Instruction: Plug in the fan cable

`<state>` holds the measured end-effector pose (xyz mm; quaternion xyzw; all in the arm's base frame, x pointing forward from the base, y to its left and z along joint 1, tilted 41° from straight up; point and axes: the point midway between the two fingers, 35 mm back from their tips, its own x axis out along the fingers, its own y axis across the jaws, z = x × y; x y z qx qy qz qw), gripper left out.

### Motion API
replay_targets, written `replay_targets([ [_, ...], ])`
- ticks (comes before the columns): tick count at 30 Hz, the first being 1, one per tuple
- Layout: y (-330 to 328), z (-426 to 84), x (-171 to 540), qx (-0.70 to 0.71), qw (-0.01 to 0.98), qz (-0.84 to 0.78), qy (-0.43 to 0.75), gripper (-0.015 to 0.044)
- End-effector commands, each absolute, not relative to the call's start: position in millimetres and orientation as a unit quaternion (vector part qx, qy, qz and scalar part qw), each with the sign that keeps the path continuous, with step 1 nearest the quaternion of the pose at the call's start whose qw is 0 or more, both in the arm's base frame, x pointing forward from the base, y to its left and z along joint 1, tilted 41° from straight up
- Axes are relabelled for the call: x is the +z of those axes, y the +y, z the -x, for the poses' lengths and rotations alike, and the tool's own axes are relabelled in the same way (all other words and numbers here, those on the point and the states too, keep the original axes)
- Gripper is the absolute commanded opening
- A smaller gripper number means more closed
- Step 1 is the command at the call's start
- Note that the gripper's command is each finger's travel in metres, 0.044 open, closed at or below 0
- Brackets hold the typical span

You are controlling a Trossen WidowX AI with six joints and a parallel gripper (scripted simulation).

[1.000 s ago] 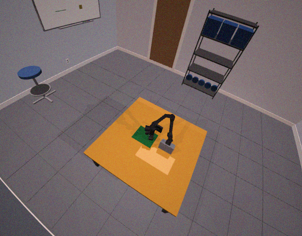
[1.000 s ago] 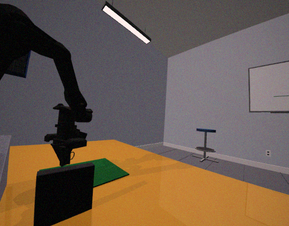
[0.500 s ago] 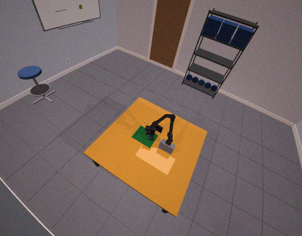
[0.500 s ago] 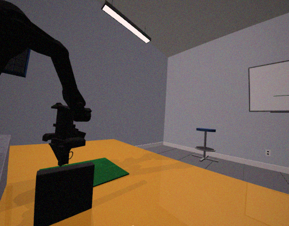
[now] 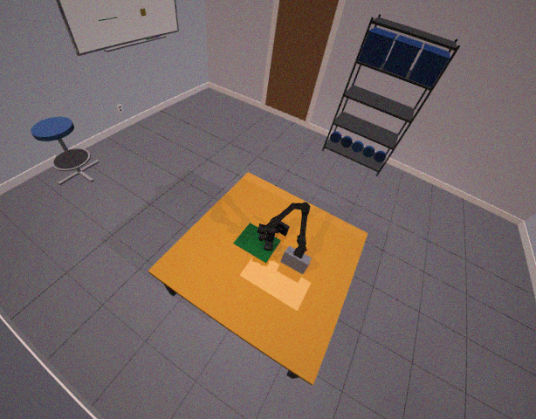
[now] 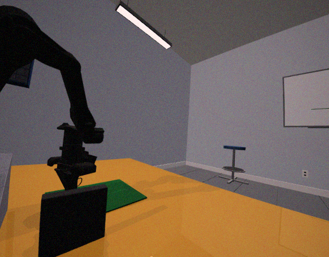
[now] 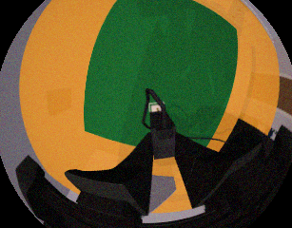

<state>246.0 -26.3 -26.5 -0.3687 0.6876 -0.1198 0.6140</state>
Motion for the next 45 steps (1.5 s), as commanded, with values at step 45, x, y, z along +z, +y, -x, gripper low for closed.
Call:
replay_targets([
  [45, -32.7, -247.0, -31.1, -0.121, 0.612, 0.371, 0.688, 0.0],
])
